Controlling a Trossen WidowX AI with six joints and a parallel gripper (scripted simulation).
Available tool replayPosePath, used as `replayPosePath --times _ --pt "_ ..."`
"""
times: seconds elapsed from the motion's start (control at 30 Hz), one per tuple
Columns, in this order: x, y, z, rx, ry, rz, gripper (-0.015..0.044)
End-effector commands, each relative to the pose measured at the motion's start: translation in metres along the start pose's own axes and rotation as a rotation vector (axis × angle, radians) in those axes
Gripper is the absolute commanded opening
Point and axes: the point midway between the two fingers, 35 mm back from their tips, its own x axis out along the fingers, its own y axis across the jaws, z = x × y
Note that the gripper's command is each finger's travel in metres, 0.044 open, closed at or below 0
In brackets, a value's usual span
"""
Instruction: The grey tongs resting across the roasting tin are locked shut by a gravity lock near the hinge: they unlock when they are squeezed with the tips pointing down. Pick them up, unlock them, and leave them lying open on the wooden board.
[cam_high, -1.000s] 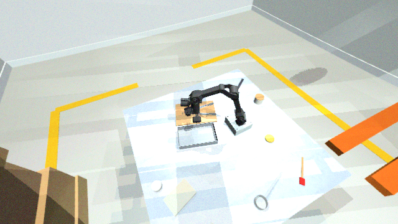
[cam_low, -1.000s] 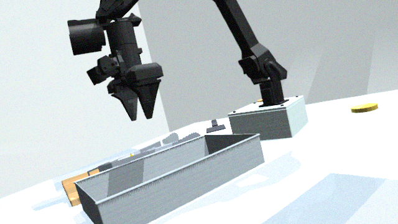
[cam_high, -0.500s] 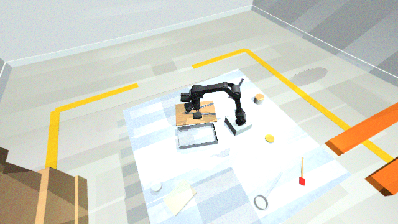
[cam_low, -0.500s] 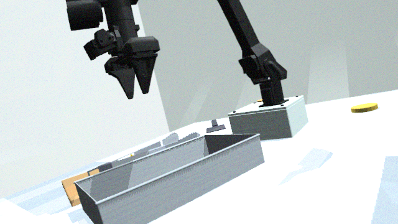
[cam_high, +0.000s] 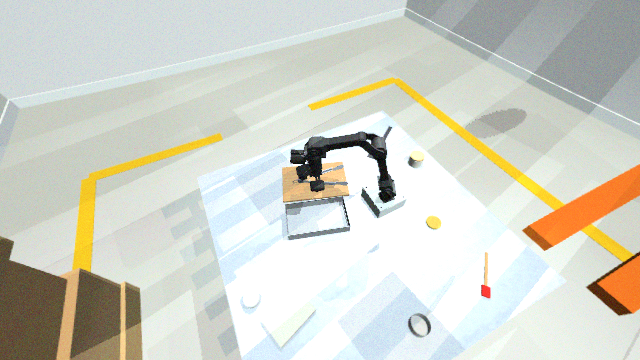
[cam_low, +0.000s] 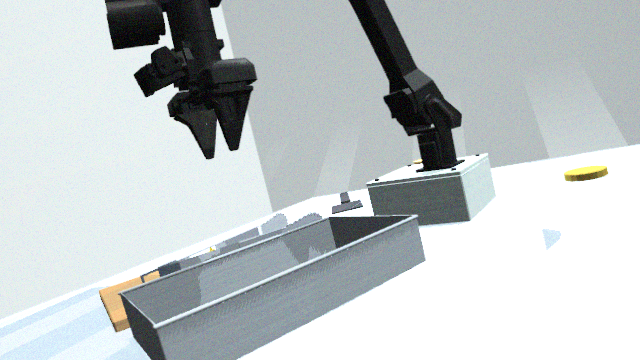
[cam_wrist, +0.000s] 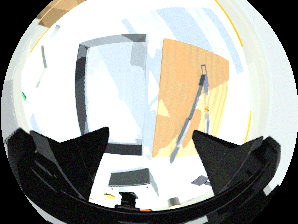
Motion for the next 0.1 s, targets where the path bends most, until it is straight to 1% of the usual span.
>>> replayPosePath --times 0.0,0.07 --pt "-0.0011 -0.0001 0.0002 -0.004 -0.001 -0.001 0.044" --pt "-0.0011 -0.0001 0.0002 -0.004 -0.001 -0.001 0.044"
